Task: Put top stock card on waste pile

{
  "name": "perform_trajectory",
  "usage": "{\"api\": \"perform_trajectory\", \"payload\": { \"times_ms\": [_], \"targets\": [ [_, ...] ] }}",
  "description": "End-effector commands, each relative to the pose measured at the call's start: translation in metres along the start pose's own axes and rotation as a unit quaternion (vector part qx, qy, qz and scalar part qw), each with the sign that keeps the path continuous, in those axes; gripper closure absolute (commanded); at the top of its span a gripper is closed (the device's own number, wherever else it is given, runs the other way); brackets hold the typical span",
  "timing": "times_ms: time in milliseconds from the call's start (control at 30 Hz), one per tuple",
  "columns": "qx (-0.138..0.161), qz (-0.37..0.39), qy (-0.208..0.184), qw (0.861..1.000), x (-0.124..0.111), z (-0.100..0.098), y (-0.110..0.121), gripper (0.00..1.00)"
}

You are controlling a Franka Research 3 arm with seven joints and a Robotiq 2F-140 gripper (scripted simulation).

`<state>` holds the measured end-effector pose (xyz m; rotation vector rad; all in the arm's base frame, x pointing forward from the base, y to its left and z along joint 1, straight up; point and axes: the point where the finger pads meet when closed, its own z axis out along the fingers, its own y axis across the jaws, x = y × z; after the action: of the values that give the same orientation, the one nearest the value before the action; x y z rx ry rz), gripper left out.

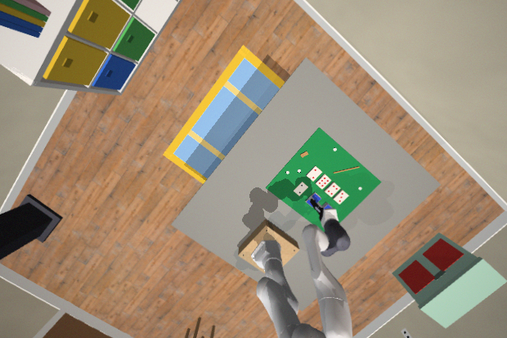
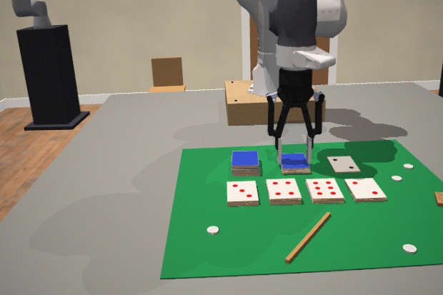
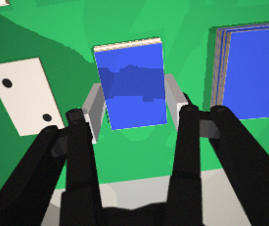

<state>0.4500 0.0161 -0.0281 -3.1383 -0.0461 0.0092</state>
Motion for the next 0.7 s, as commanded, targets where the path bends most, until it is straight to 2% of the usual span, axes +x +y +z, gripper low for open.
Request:
{"api": "perform_trajectory", "payload": {
  "times_ms": [0,467,500,667],
  "targets": [
    [-0.001,0.002,0.003,1.000,0.0021,-0.0001,0.0010,0.57],
    [-0.001,0.002,0.003,1.000,0.0021,-0.0001,0.0010,0.57],
    [-0.001,0.002,0.003,1.000,0.0021,-0.0001,0.0010,0.50],
    [-0.001,0.002,0.003,1.000,0.0021,-0.0001,0.0010,0.50]
  ]
}}
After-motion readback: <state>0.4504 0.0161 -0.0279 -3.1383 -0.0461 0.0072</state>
